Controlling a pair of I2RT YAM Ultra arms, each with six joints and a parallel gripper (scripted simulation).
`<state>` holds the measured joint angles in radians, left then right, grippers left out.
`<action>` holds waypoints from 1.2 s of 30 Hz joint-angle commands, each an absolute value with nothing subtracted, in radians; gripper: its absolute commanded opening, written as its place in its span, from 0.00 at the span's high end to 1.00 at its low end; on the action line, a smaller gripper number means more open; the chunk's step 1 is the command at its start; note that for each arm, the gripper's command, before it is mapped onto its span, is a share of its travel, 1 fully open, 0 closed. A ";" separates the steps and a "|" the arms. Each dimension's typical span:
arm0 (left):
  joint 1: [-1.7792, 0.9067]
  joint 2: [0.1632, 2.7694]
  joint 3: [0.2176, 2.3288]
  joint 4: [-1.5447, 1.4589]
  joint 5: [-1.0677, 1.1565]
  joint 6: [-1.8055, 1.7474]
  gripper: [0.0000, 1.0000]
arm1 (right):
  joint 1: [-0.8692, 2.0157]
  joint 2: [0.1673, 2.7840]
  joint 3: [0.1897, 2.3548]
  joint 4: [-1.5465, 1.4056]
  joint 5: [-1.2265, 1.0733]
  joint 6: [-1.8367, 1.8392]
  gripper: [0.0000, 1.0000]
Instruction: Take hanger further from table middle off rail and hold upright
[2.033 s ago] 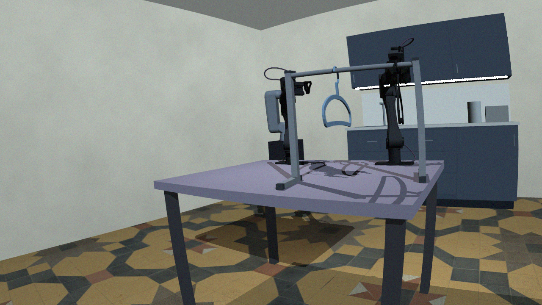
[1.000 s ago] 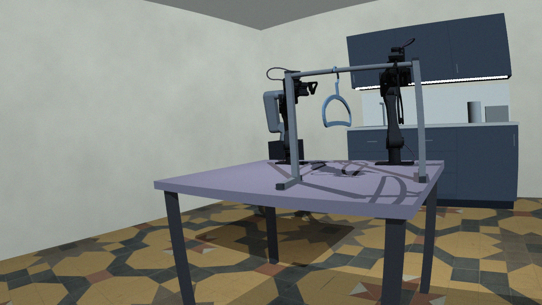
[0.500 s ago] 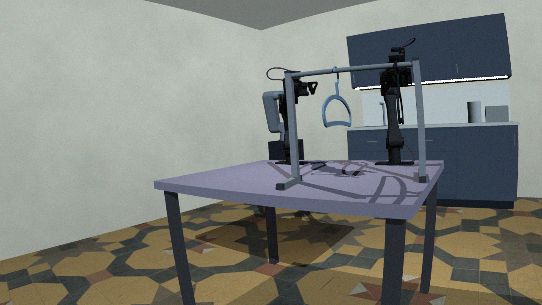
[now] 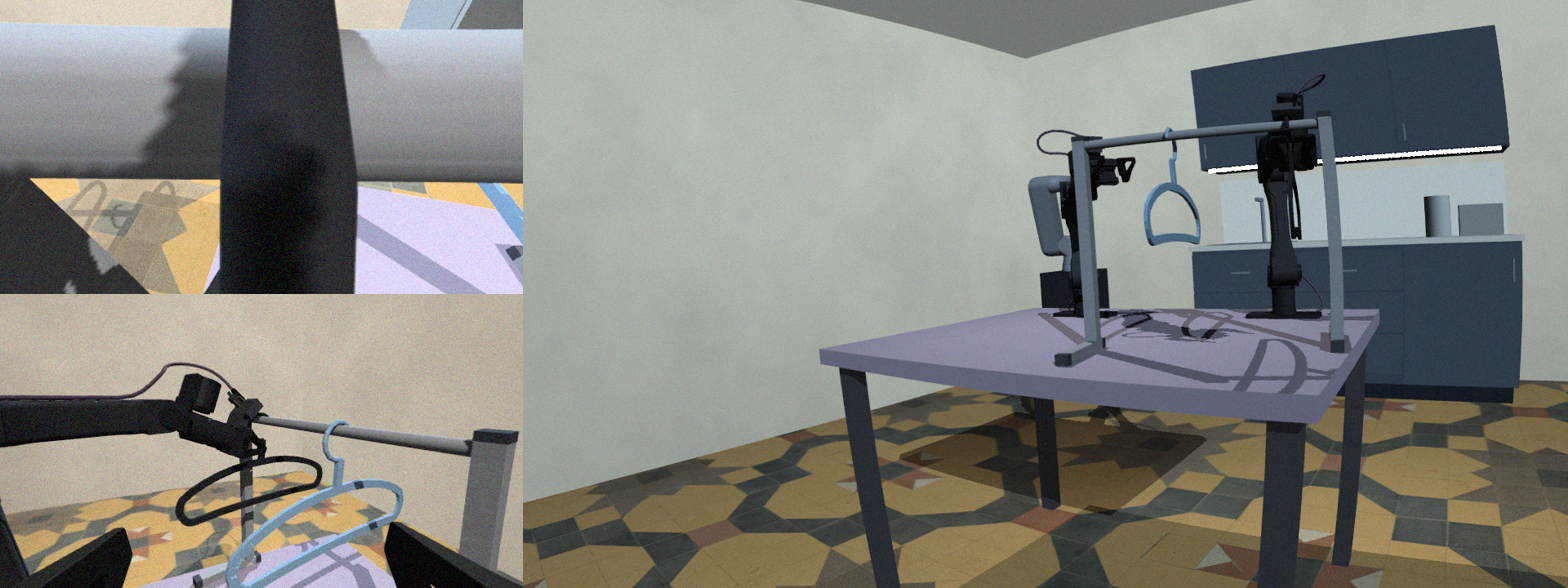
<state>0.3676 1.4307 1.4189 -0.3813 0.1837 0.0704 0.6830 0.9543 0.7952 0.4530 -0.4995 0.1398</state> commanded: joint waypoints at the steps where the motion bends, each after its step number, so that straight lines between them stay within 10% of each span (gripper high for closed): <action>1: 0.357 1.434 1.457 -0.352 0.180 0.064 0.88 | 0.687 0.963 0.821 0.476 -0.500 0.146 0.00; 36: 0.370 1.451 1.654 -0.554 0.187 0.067 1.00 | 0.687 0.963 0.821 0.472 -0.525 0.151 0.00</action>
